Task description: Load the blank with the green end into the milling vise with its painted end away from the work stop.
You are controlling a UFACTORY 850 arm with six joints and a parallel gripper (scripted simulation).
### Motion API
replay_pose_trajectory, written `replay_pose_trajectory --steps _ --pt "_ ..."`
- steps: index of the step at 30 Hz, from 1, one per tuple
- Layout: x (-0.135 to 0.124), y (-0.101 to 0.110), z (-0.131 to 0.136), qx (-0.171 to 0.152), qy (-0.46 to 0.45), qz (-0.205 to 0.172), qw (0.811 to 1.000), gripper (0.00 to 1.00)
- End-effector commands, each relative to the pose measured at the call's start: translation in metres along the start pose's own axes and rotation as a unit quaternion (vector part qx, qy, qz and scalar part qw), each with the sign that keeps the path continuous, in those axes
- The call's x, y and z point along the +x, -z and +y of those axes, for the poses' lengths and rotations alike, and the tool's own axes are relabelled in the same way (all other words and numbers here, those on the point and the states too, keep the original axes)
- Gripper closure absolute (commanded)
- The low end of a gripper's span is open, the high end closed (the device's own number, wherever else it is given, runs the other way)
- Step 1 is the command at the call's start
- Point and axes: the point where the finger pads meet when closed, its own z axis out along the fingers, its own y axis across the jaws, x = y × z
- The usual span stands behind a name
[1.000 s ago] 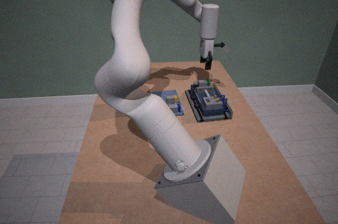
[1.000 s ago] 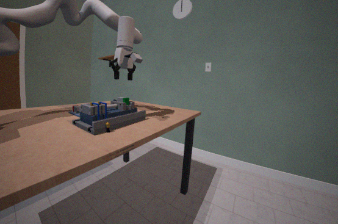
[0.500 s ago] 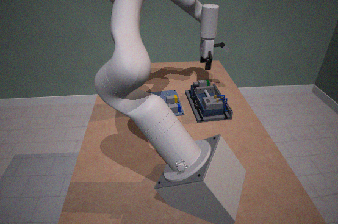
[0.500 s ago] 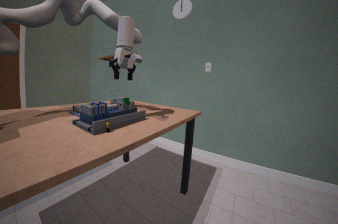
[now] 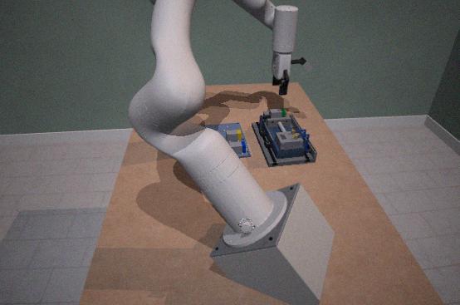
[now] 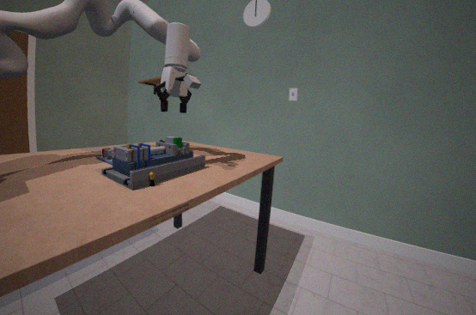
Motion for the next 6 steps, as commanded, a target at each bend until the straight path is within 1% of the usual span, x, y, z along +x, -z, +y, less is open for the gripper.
replay_pose_trajectory --steps 1,6 --pt "0.0003 0.0009 -0.0006 0.001 0.0 0.001 1.0 0.0" --pt "0.0003 0.0009 -0.0006 0.001 0.0 0.001 1.0 0.0"
